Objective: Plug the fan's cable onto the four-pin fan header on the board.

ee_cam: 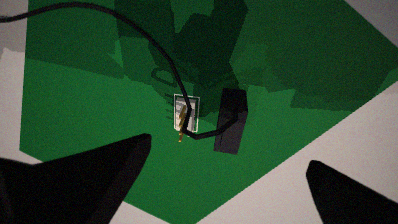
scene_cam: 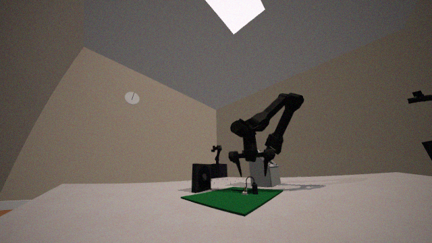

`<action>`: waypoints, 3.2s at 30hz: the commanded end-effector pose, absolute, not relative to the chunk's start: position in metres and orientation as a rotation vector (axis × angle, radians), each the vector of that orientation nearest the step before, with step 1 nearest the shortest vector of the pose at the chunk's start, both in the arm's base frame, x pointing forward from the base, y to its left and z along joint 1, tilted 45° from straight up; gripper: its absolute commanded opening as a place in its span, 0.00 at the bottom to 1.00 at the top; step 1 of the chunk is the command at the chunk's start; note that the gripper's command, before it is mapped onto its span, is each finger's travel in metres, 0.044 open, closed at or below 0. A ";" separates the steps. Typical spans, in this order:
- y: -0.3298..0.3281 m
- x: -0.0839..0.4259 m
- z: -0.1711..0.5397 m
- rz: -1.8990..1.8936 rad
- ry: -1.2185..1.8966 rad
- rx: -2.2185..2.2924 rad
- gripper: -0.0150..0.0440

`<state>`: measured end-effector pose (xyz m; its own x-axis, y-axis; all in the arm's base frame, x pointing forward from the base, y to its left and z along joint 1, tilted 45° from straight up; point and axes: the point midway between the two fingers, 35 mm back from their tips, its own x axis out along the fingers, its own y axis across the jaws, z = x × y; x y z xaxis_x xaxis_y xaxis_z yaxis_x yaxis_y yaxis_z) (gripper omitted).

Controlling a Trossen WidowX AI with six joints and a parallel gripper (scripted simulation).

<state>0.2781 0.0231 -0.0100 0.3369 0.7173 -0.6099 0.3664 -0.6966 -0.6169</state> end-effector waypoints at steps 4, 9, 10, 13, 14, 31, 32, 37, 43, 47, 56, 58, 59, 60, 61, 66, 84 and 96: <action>0.032 0.278 -0.019 1.308 -0.958 -2.227 1.00; 0.037 0.279 -0.025 1.309 -0.958 -2.226 1.00; 0.039 0.279 -0.026 1.308 -0.959 -2.226 1.00; 0.042 0.280 -0.029 1.308 -0.959 -2.226 1.00; 0.043 0.280 -0.030 1.308 -0.959 -2.226 1.00; 0.051 0.282 -0.036 1.299 -0.965 -2.229 0.73; 0.051 0.282 -0.036 1.299 -0.965 -2.229 0.69; 0.051 0.282 -0.036 1.299 -0.965 -2.229 0.63; 0.051 0.282 -0.036 1.299 -0.965 -2.229 0.56; 0.051 0.282 -0.036 1.299 -0.965 -2.229 0.52; 0.051 0.282 -0.036 1.299 -0.965 -2.229 0.42; 0.051 0.282 -0.036 1.299 -0.965 -2.229 0.39; 0.051 0.282 -0.036 1.299 -0.965 -2.229 0.38; 0.051 0.282 -0.036 1.299 -0.965 -2.229 0.37; 0.051 0.282 -0.036 1.299 -0.965 -2.229 0.36; 0.047 0.282 -0.034 1.301 -0.963 -2.230 0.25; 0.008 0.280 -0.001 1.318 -0.954 -2.234 0.25; -0.015 0.272 0.026 1.313 -0.956 -2.229 0.25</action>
